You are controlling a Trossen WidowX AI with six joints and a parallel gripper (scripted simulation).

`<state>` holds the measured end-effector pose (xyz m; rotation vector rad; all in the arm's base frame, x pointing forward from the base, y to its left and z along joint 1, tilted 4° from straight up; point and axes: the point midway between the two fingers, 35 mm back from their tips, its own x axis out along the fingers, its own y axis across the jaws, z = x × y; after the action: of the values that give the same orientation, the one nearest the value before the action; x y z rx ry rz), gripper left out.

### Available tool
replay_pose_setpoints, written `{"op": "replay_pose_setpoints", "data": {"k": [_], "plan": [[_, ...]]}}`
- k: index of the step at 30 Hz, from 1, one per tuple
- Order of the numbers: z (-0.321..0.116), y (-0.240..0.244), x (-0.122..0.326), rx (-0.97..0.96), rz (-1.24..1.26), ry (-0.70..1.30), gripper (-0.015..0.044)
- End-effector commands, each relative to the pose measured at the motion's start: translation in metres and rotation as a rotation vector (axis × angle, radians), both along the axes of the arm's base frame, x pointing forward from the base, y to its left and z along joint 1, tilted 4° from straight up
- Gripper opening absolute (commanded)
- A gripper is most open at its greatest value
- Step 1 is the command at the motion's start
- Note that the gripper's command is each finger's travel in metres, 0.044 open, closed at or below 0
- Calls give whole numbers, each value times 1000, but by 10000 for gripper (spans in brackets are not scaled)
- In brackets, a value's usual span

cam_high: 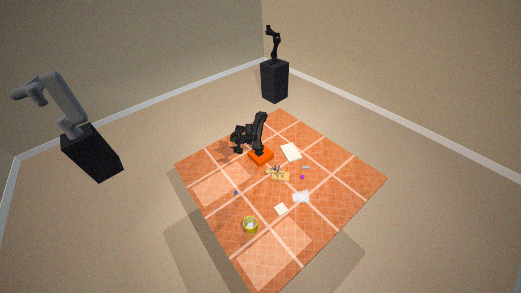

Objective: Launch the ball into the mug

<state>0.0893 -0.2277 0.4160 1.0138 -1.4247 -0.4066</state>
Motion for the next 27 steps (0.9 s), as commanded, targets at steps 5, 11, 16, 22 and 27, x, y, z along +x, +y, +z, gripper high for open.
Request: {"op": "replay_pose_setpoints", "data": {"k": [5, 11, 16, 22, 27], "plan": [[-6, -8, 15, 43, -1, 86, 440], [-19, -20, 42, 106, 4, 242, 440], [-32, -26, 65, 149, 15, 379, 440], [-49, -30, 91, 187, 36, 545, 440], [-63, -29, 112, 206, 59, 681, 440]]}}
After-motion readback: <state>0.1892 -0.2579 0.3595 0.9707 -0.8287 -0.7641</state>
